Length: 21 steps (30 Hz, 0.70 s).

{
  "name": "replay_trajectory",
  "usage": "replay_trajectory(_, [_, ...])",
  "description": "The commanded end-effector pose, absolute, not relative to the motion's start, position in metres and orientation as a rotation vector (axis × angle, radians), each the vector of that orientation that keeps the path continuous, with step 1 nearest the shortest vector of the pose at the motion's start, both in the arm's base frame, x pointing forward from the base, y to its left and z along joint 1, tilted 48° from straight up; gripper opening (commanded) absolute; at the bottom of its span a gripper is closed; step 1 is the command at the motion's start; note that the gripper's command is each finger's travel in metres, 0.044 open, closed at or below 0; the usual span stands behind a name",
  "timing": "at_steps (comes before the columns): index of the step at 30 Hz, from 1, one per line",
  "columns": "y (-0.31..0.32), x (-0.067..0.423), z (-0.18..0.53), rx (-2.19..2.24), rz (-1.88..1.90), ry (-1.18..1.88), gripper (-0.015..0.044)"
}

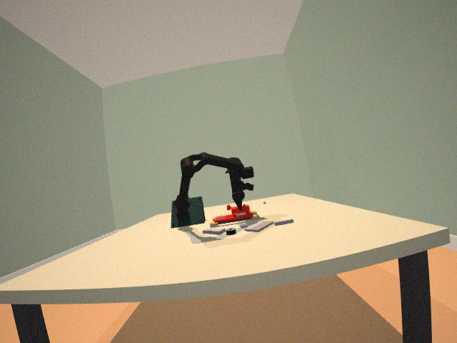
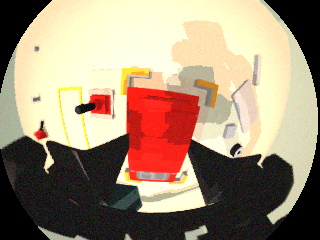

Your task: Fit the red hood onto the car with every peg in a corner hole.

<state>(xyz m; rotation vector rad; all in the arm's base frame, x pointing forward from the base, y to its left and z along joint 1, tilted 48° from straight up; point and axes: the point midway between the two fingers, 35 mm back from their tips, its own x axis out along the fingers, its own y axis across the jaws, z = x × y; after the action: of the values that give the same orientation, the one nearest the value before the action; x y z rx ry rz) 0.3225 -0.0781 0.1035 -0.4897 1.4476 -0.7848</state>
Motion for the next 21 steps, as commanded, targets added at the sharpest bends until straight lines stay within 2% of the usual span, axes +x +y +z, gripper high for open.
replay_trajectory(1, [-0.0798,0.3225,0.1033,-0.496,-0.786,1.446,0.0000])
replay_trajectory(21, [-0.0850,0.3221,0.0990,-0.496,-0.787,1.446,0.0000])
